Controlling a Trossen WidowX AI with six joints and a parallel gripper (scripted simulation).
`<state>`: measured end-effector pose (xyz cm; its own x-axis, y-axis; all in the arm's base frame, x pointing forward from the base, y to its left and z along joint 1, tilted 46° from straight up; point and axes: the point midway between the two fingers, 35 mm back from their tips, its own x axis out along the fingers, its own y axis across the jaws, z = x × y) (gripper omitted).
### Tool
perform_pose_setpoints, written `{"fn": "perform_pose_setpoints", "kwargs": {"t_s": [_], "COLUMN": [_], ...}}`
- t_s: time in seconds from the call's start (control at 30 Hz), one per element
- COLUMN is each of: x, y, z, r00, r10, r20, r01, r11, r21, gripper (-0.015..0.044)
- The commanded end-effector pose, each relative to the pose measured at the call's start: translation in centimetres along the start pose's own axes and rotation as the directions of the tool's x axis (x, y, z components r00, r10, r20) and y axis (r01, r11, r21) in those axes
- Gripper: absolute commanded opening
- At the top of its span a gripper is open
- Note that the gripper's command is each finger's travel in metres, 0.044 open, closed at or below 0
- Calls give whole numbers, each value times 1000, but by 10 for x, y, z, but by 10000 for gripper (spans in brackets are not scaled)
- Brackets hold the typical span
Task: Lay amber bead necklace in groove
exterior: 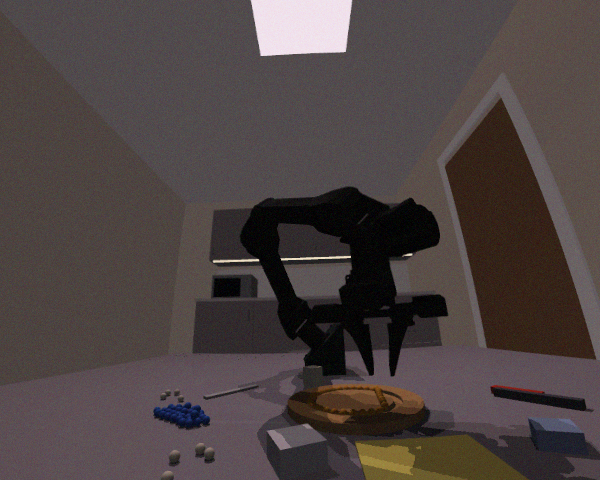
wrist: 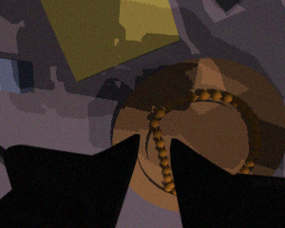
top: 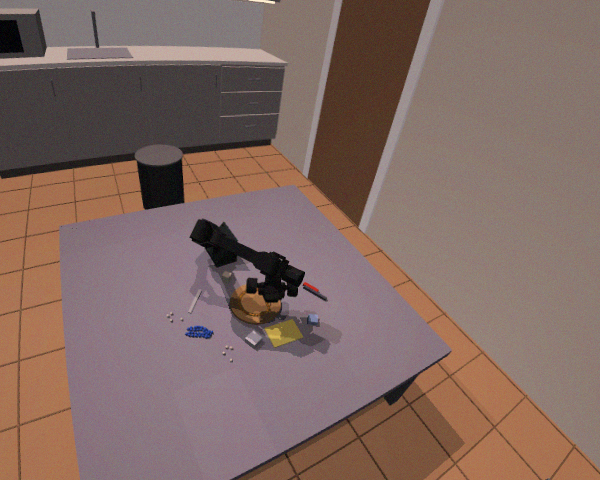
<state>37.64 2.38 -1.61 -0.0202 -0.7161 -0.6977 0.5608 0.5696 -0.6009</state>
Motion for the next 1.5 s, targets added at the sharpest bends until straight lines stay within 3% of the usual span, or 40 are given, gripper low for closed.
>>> {"fn": "perform_pose_setpoints", "kwargs": {"t_s": [0.0, 1.07, 1.23, 1.47], "x": [8, 40, 38, 38], "y": [1, 0, 1, 1], "z": [2, 2, 3, 3], "r00": [1000, 1000, 1000, 1000], "r10": [-4, -5, -1, -1], "r20": [1, 2, 0, 0], "r01": [4, 5, 1, 1], "r11": [1000, 1000, 1000, 1000], "r21": [19, 19, 28, 28], "gripper": [120, 120, 0, 0]}}
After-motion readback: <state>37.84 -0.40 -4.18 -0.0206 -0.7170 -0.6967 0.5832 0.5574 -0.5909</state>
